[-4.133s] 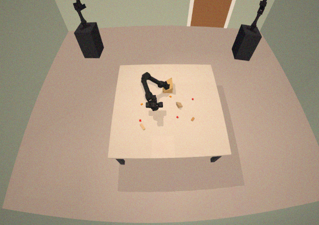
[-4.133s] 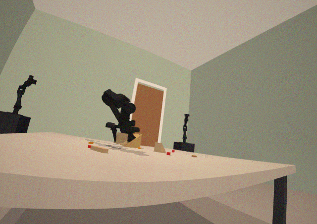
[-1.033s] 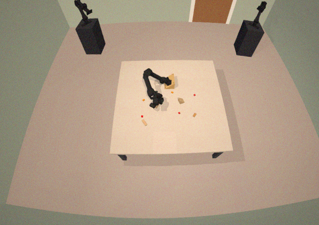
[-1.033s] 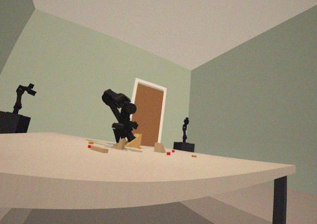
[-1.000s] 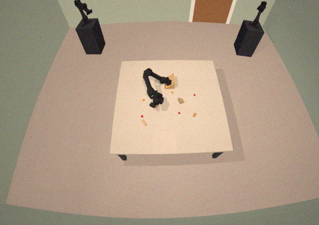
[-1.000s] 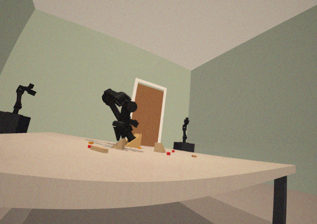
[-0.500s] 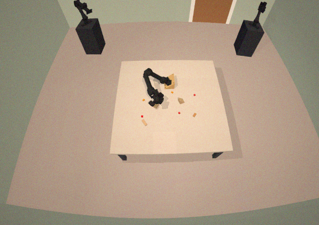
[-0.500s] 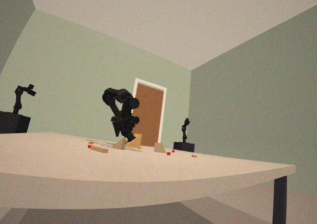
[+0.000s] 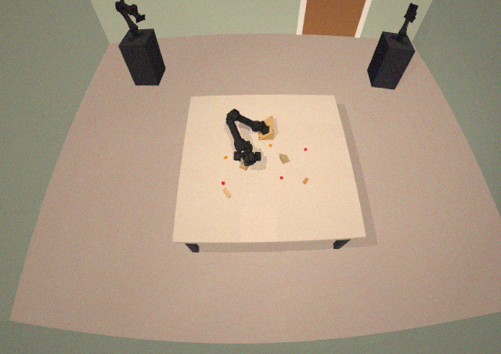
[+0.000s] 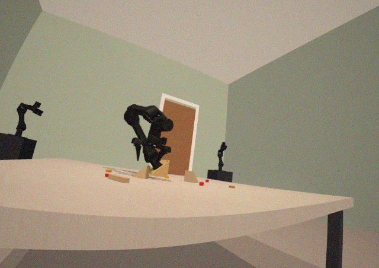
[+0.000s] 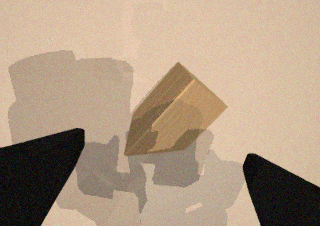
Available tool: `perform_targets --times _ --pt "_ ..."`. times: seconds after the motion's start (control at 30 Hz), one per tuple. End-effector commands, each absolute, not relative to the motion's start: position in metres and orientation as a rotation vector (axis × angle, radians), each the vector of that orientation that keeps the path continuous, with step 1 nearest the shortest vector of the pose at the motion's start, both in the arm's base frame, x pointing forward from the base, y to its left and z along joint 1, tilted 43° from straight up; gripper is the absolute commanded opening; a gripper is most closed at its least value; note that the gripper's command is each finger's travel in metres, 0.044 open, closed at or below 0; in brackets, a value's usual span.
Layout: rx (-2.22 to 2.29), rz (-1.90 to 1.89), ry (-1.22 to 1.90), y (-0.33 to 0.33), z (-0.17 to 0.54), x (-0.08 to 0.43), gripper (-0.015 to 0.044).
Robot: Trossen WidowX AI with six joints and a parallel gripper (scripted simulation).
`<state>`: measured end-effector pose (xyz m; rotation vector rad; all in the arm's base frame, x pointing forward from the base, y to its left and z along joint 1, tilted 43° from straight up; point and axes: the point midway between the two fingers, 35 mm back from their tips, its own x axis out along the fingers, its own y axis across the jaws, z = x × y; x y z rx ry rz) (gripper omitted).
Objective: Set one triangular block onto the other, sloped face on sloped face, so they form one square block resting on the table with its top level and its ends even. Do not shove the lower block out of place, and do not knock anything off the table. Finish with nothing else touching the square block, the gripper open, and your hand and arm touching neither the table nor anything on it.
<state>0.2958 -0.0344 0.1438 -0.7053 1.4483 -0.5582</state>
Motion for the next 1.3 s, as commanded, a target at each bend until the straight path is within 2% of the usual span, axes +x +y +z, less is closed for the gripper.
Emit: perform_targets --times 0.0,0.8,1.27 --pt "-0.187 -1.051 1.086 -0.019 0.147 0.302 0.044" --pt "0.763 -1.54 0.128 0.005 0.15 0.307 0.044" --pt "0.786 -1.544 0.102 0.006 0.15 0.307 0.044"
